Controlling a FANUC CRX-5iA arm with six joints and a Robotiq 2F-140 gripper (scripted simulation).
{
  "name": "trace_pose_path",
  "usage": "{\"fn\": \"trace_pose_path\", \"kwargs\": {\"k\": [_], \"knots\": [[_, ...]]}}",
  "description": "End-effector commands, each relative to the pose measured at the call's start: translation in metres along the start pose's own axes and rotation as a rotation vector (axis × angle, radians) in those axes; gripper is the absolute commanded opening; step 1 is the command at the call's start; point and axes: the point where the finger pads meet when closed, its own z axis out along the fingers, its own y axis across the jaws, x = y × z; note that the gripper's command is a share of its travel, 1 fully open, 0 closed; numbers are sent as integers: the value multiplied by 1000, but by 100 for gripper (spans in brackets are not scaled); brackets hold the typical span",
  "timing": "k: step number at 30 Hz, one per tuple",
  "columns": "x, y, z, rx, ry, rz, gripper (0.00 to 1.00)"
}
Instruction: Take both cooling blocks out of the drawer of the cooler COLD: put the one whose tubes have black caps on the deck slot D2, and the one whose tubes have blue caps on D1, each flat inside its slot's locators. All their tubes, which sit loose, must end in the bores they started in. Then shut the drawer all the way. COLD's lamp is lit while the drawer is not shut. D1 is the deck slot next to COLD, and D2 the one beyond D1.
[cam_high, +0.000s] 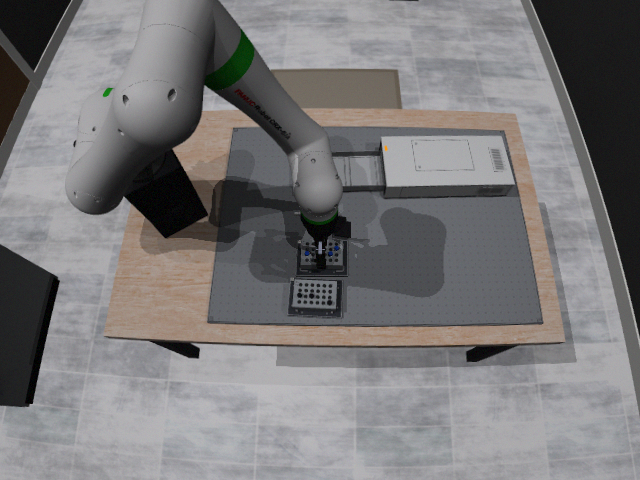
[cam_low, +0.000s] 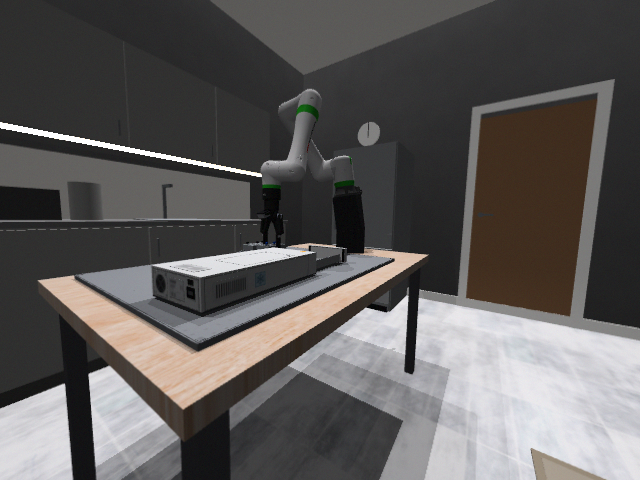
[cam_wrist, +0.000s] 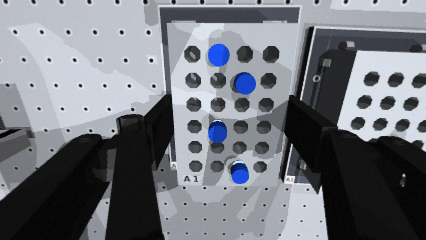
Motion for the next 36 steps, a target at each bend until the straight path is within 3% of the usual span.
{"fn": "trace_pose_path", "kwargs": {"k": [1, 36], "knots": [[1, 0, 0, 0, 2, 0, 10], [1, 0, 5, 0, 2, 0, 10]]}}
